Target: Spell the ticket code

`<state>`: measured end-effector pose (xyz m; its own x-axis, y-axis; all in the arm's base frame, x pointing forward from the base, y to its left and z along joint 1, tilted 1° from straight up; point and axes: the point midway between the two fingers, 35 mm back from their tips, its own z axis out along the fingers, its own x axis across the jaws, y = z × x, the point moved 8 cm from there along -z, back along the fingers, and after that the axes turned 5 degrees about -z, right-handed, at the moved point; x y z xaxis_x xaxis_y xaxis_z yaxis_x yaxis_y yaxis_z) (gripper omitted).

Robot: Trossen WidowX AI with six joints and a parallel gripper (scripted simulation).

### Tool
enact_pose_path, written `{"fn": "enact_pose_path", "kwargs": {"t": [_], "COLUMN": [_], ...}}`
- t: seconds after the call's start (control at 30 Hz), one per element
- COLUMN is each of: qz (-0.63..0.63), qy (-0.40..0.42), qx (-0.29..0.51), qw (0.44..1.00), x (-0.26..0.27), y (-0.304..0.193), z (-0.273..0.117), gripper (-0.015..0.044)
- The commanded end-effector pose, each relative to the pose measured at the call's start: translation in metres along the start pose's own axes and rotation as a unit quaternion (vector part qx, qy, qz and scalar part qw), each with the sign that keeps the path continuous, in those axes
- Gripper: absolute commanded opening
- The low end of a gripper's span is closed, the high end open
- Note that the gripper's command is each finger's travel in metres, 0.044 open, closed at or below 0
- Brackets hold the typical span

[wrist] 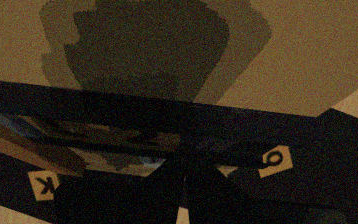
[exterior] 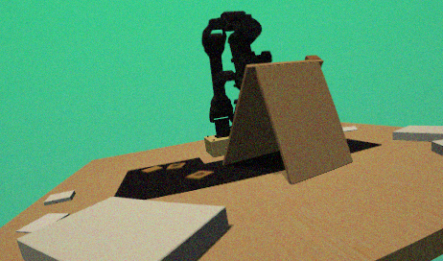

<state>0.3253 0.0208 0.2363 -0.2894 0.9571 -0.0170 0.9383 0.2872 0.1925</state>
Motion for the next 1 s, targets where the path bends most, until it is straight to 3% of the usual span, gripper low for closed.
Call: {"fn": "enact_pose_path", "kwargs": {"t": [0.0, 0.53, 0.77, 0.97], "qz": [-0.001, -0.001, -0.201, -0.412], "qy": [0.001, 0.002, 0.047, 0.049], "qx": [0.000, 0.000, -0.057, -0.148], "qw": [1.000, 1.000, 0.977, 0.898], "x": [0.000, 0.001, -0.020, -0.032], "y": [-0.005, -0.015, -0.040, -0.072], "z": [-0.005, -0.018, -0.053, -0.091], "gripper": [0.0000, 0.0000, 0.0184, 0.0341]}}
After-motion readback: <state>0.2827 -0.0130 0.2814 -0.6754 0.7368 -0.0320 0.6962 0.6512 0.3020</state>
